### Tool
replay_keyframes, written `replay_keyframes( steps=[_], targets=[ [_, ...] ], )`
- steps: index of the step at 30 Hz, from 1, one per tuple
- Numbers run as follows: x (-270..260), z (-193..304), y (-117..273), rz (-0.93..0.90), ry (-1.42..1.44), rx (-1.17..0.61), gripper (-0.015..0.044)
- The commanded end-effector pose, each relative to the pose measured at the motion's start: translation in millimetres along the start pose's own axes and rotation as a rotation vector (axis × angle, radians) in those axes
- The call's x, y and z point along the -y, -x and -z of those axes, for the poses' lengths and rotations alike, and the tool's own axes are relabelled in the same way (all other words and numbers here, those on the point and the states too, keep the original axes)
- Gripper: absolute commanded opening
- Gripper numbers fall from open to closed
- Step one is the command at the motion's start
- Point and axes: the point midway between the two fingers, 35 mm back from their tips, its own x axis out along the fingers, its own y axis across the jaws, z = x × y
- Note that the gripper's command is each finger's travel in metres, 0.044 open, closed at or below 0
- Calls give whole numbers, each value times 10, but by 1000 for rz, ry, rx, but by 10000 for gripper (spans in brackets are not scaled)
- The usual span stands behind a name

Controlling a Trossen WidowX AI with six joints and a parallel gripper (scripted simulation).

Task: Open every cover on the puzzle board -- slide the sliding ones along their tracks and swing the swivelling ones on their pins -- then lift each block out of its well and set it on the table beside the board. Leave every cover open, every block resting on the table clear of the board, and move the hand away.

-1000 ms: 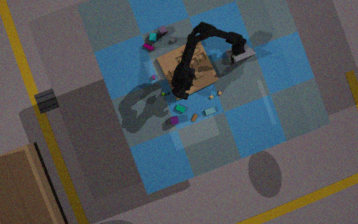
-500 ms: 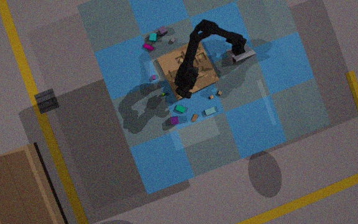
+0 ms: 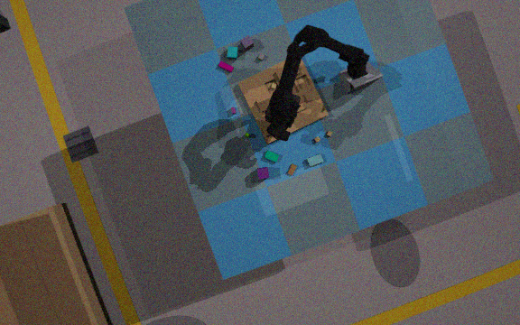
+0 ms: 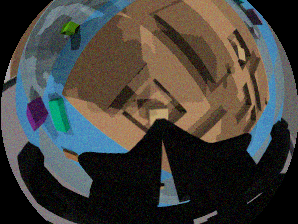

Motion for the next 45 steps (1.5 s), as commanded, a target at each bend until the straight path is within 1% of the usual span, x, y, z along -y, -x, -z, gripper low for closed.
replay_keyframes(
  steps=[1, 17, 32, 45],
  targets=[
    [0, 6, -4, -2, -5, -5, 0],
    [2, 3, -3, 0, 0, -1, 0],
    [-2, 9, -121, -2, -5, -4, 0],
    [-9, -2, -127, -2, -5, -4, 0]
  ],
)
